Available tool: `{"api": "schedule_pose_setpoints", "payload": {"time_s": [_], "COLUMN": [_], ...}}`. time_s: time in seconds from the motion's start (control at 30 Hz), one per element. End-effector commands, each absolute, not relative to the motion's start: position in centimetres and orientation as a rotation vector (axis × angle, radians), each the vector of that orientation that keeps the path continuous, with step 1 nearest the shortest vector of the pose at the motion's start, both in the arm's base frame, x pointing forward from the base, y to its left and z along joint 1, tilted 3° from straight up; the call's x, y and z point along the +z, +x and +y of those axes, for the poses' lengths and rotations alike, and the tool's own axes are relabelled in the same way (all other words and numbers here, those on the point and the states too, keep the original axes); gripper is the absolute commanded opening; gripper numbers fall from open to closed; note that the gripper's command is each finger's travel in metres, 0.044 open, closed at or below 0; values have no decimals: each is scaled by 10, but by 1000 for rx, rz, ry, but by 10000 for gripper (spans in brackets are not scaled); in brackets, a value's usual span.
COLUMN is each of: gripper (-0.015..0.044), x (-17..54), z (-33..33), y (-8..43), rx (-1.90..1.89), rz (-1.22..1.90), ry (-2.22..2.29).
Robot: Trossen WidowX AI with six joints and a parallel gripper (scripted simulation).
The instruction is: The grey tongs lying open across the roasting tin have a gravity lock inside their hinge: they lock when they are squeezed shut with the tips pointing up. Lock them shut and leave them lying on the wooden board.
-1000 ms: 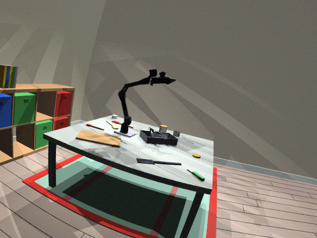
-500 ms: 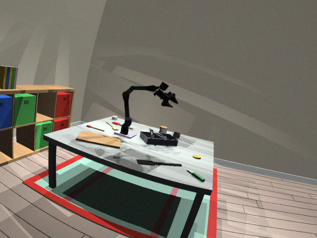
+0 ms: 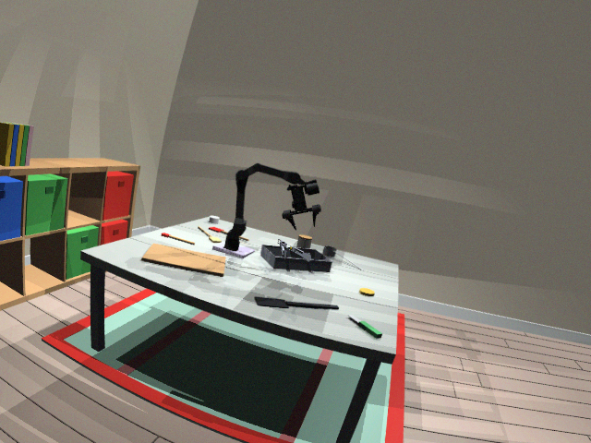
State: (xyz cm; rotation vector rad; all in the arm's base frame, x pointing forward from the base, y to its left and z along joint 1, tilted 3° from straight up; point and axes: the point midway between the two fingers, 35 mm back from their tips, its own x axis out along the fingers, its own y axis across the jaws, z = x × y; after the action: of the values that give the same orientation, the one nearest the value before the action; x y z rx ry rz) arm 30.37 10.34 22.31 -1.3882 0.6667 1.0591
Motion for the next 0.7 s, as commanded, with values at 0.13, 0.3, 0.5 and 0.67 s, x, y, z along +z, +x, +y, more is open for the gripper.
{"api": "schedule_pose_setpoints", "payload": {"time_s": [0.13, 0.3, 0.5, 0.67], "gripper": [440, 440, 440, 440], "x": [162, 162, 162, 163], "z": [87, 87, 86, 84], "y": [248, 248, 250, 259], "rx": [1607, 1607, 1606, 1605], "rz": [776, 776, 776, 776], "ry": [-1663, -1663, -1663, -1664]}}
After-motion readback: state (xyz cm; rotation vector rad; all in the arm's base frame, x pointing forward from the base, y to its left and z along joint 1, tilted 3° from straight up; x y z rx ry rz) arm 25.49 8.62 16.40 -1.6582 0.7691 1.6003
